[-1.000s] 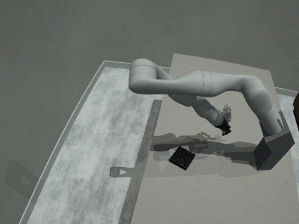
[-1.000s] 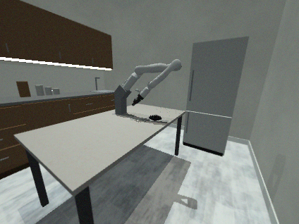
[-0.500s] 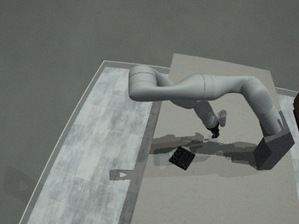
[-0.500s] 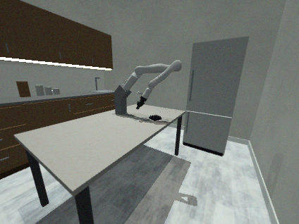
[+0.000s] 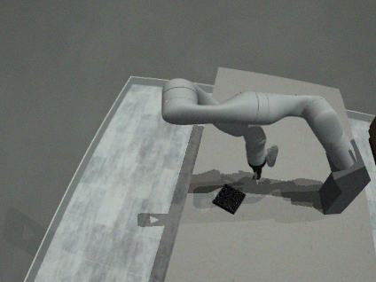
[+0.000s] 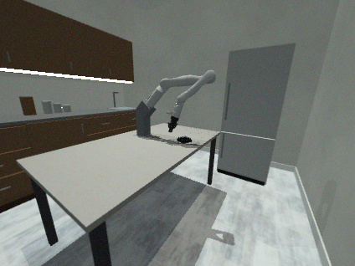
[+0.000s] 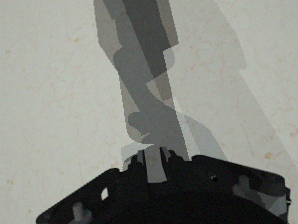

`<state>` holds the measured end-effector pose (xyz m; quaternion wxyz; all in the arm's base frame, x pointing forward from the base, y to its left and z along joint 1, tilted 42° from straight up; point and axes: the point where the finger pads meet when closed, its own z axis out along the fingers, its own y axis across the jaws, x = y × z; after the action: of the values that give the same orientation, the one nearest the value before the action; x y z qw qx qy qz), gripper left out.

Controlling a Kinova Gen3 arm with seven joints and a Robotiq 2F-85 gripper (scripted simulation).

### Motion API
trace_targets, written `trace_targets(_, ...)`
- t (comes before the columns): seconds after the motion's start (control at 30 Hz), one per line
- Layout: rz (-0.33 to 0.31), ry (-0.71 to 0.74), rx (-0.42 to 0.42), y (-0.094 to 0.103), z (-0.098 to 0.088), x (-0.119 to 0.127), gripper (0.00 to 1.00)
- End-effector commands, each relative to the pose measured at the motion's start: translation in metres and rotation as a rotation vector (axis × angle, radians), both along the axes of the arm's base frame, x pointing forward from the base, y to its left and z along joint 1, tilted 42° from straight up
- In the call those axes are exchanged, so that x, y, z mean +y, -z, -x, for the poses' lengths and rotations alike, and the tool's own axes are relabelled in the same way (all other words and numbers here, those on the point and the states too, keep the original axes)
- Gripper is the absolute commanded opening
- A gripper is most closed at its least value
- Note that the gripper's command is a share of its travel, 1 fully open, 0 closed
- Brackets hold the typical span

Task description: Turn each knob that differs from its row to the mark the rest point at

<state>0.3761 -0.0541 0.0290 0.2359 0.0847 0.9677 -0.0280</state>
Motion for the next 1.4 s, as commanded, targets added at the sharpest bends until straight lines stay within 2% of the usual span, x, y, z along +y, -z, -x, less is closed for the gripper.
trace_targets(0.0, -0.024, 0.011, -0.038, -0.007, -0.009, 0.004, 0.19)
trace_targets(0.17, -0.076, 0.029, -0.104, -0.018, -0.025, 0.016, 0.19)
trace_targets(0.23, -0.076, 0.029, -0.104, -0.018, -0.025, 0.016, 0.19)
trace_targets(0.67, -0.188, 0.056, -0.217, -0.042, -0.052, 0.04, 0.19)
trace_targets(1.37, -0.244, 0.066, -0.264, -0.054, -0.062, 0.052, 0.19)
